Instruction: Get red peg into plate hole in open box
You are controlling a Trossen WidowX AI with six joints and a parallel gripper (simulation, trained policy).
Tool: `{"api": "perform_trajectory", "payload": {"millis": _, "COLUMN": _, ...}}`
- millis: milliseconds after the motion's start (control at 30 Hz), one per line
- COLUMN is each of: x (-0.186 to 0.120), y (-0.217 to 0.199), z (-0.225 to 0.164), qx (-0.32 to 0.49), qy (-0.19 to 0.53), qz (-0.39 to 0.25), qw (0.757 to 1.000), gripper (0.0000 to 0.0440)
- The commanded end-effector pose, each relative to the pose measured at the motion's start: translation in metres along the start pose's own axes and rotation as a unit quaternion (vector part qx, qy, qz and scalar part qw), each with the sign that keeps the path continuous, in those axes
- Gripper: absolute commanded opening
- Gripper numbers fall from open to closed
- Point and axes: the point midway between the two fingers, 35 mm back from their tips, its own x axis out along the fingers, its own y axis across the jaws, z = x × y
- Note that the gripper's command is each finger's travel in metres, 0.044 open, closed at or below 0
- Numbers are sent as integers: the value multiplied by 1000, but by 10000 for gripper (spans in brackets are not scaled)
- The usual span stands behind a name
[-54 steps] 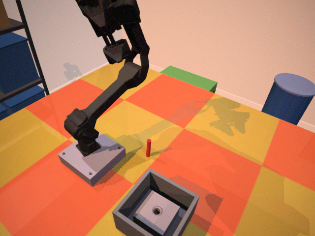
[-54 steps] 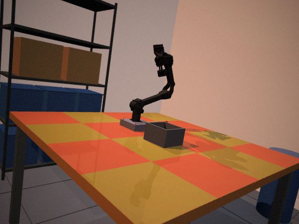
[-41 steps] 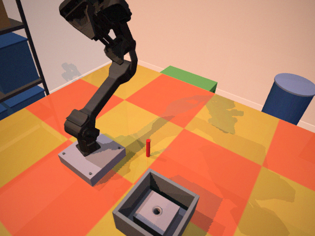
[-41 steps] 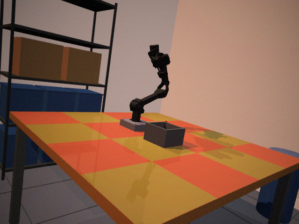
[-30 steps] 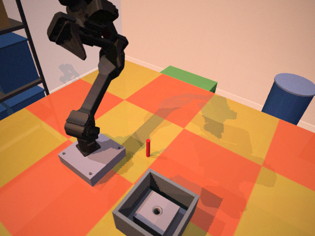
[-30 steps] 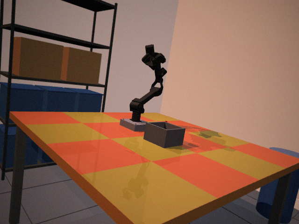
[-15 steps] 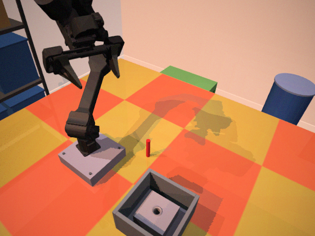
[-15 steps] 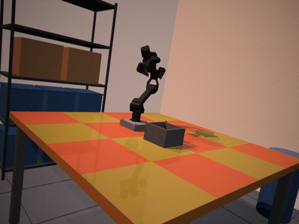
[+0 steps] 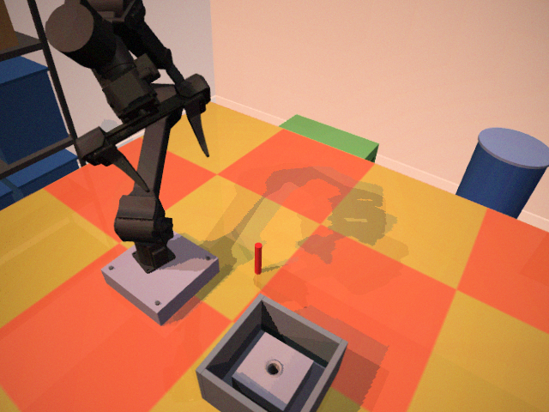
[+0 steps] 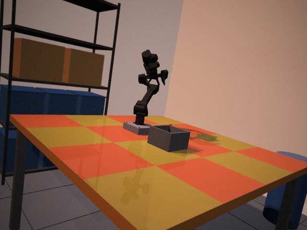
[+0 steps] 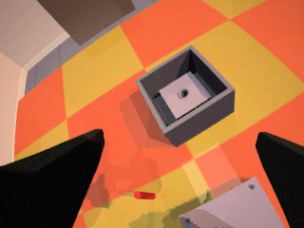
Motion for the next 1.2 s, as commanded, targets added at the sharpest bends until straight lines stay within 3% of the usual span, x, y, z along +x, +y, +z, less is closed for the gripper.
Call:
{"api": "perform_trajectory", "payload": {"millis": 0, "x": 4, "y": -3, "z": -8, "qx": 73, "qy": 66, "qz": -1, "qw": 995, "gripper": 440}}
{"api": "perform_trajectory", "payload": {"millis": 333, "x": 25, "y": -10, "z": -25, "qx": 183, "qy": 153, "qz": -37, "qw": 970, "gripper": 440}}
{"api": "perform_trajectory", "payload": {"millis": 733, "x": 53, "y": -9, "z": -45, "qx": 277, "qy": 220, "qz": -125, "qw": 927, "gripper": 440}}
{"api": "perform_trajectory", "payload": {"millis": 1167, "x": 86, "y": 16, "z": -86, "qx": 245, "qy": 253, "qz": -194, "qw": 915, "gripper": 440}}
